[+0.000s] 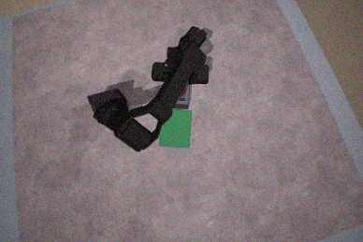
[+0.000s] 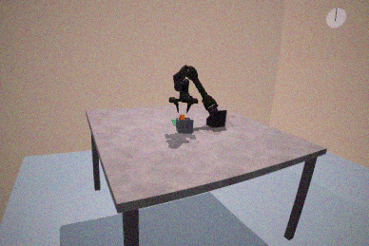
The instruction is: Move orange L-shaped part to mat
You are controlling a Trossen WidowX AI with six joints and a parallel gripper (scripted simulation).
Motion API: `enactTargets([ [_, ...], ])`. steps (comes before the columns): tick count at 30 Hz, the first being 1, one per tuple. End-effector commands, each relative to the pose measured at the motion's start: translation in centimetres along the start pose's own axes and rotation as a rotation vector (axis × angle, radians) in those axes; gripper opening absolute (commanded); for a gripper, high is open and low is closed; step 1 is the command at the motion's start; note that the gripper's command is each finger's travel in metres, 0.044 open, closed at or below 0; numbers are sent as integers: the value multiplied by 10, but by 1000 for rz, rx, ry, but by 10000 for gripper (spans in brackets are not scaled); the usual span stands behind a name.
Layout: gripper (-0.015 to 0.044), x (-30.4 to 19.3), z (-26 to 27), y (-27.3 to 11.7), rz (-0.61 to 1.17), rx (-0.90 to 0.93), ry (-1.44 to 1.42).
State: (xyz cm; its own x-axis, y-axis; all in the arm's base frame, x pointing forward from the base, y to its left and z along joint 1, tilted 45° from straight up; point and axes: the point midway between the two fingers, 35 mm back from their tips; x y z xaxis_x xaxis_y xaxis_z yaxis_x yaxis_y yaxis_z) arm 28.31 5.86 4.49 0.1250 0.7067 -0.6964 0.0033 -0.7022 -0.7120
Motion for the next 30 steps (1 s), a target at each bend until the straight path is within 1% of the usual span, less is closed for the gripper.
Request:
enactTargets([
  [1, 280, 0, 0, 5, 3, -5, -7],
  [27, 280, -1, 0, 47, 5, -6, -6],
  [30, 201, 0, -1, 43, 0, -3, 1],
])
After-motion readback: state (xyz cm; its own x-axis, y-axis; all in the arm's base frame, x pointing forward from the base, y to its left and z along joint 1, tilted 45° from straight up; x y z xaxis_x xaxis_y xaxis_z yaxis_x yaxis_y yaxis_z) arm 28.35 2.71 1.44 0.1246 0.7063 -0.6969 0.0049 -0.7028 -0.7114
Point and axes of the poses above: the point midway between the two fingers, 35 mm back from their tips, its own y axis out along the fingers, its own z axis across the jaws, x = y × z, and after that the axes turned 13 degrees about -y, right-handed
